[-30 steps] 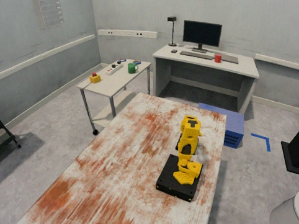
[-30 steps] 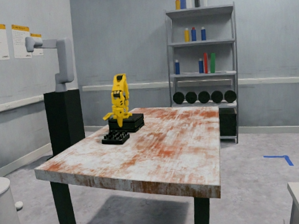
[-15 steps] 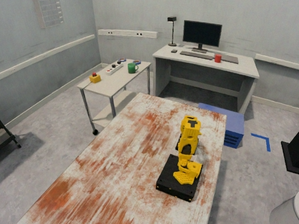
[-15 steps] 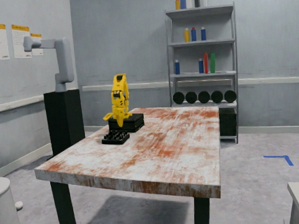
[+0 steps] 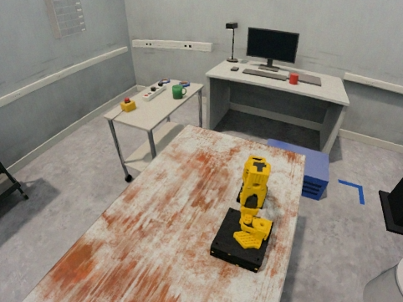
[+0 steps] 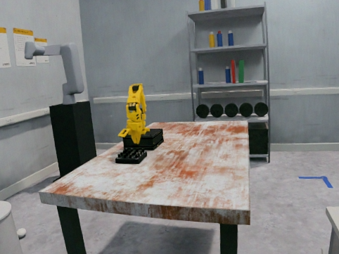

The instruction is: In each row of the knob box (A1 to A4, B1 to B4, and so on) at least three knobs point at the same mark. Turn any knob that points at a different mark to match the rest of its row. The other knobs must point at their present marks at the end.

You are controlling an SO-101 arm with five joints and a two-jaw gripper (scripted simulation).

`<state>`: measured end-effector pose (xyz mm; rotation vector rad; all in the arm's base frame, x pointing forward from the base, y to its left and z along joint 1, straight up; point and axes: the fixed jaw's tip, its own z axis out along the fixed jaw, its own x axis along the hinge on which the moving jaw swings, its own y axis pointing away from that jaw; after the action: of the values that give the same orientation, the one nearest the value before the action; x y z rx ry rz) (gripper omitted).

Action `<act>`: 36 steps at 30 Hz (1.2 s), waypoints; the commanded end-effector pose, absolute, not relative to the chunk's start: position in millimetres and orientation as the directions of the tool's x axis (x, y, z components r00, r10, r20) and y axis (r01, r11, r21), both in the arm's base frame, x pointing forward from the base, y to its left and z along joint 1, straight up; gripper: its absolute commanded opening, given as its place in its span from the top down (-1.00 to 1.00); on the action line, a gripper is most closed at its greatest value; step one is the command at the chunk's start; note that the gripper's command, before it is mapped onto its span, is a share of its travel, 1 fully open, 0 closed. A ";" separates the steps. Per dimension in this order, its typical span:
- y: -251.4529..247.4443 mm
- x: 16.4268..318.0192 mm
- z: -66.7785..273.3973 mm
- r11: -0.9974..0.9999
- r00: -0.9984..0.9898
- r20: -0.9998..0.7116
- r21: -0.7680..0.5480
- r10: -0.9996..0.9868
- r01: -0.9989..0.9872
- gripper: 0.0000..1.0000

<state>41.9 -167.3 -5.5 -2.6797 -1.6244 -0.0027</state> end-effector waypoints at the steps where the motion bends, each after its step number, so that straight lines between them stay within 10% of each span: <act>1: -168.8 41.7 -3.3 -0.364 0.364 -0.002 0.001 0.931 0.931 0.83; 24: -163.4 40.3 -3.3 0.347 -0.347 -0.002 0.000 0.938 0.938 0.83; 36: -160.3 36.9 -3.3 0.771 -0.771 -0.002 -0.001 0.637 0.637 0.82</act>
<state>38.3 -158.7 -5.4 -1.2481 -2.8769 -0.0093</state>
